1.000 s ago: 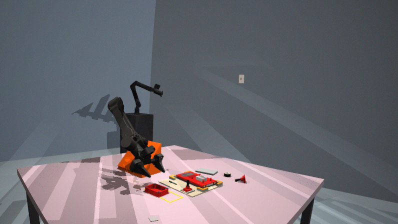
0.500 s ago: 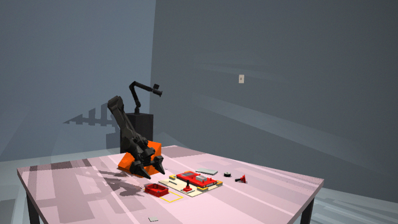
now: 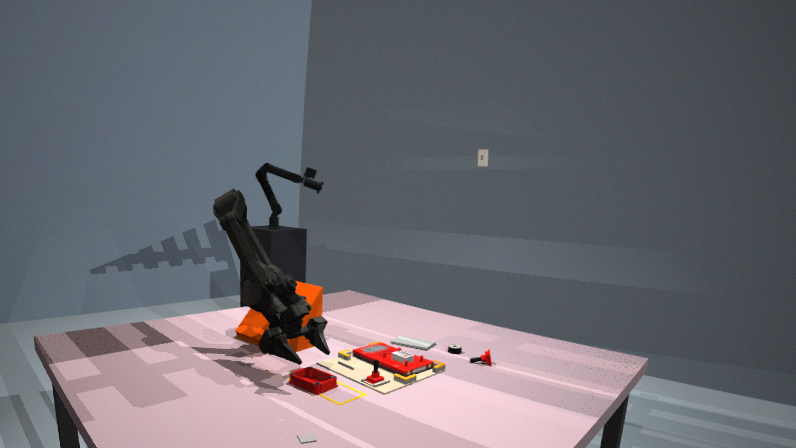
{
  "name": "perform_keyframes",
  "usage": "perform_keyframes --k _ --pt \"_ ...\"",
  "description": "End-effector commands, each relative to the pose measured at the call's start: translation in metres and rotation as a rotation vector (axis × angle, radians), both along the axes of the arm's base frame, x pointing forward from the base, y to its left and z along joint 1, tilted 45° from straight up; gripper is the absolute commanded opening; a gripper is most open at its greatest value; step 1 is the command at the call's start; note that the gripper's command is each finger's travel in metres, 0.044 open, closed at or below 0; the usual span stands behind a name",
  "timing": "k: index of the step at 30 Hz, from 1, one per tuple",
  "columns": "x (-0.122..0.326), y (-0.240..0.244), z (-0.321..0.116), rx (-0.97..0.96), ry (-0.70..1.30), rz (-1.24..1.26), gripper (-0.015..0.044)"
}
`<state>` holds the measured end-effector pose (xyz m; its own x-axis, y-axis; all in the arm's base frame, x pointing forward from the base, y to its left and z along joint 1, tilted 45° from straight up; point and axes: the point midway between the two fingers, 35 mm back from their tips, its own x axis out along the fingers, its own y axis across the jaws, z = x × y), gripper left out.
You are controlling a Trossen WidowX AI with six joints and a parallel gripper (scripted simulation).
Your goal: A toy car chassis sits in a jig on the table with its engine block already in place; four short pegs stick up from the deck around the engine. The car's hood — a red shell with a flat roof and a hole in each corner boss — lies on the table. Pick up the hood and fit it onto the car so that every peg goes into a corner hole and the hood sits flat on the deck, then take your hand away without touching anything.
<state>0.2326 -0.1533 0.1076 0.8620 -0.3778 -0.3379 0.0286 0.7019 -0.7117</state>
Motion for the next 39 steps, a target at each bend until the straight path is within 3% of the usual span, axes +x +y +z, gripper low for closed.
perform_keyframes --k 1,39 --pt "0.000 -0.003 -0.004 0.000 0.005 0.003 0.0440" --pt "-0.004 -0.025 -0.027 -0.005 -0.001 0.003 0.0440"
